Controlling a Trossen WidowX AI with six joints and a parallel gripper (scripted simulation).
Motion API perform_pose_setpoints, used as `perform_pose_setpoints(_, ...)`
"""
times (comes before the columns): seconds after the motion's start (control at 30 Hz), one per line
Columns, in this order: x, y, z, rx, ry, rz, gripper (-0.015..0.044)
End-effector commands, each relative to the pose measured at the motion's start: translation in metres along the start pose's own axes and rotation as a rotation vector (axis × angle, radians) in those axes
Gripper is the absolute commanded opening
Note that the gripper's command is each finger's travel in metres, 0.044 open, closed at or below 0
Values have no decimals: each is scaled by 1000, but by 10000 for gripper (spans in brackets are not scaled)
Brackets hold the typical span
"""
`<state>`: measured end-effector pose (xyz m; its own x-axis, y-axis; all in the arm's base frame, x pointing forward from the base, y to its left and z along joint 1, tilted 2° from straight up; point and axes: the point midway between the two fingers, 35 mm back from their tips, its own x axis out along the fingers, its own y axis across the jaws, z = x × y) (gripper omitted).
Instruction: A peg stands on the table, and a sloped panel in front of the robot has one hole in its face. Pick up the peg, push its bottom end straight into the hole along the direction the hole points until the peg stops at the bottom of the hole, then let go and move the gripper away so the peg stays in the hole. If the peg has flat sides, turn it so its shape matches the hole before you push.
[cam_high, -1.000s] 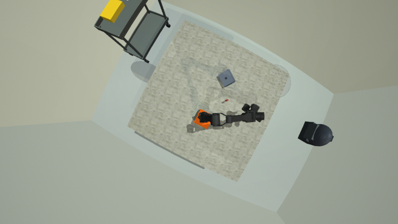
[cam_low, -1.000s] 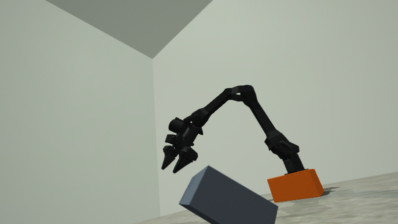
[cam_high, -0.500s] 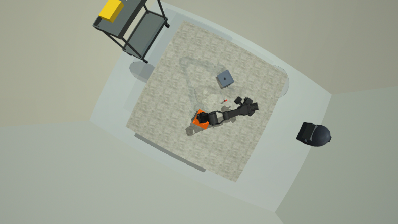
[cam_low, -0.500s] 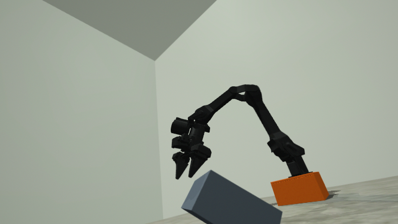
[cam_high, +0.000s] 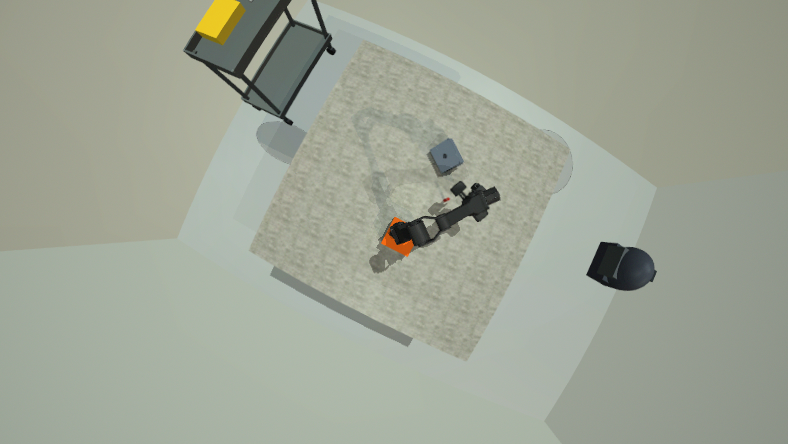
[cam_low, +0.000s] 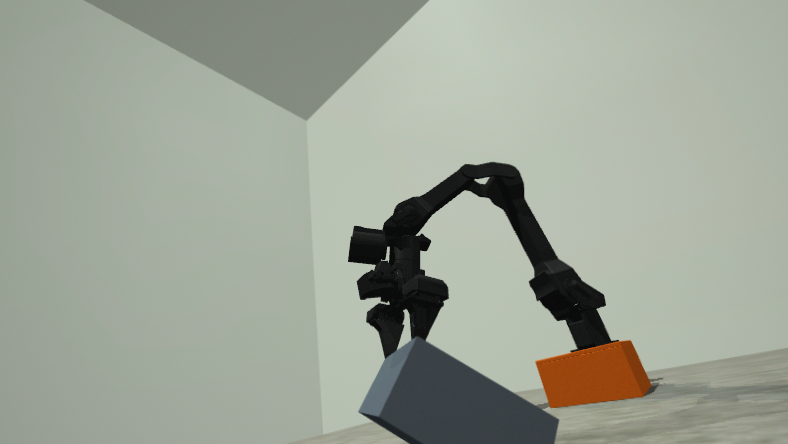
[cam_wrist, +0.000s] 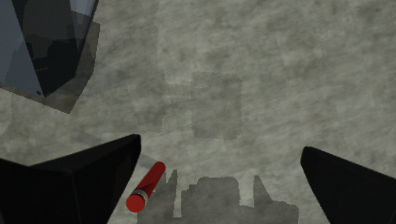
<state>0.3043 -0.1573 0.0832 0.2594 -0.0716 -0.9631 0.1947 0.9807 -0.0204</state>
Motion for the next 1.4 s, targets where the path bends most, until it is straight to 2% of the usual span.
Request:
perform_pose_setpoints(0.0, 2, 13, -11, 30, 51, 1, 440)
perform_pose_setpoints(0.47, 2, 59, -49, 123, 235, -25, 440)
perform_pose_setpoints(1.37, 38, 58, -56, 124, 237, -26, 440)
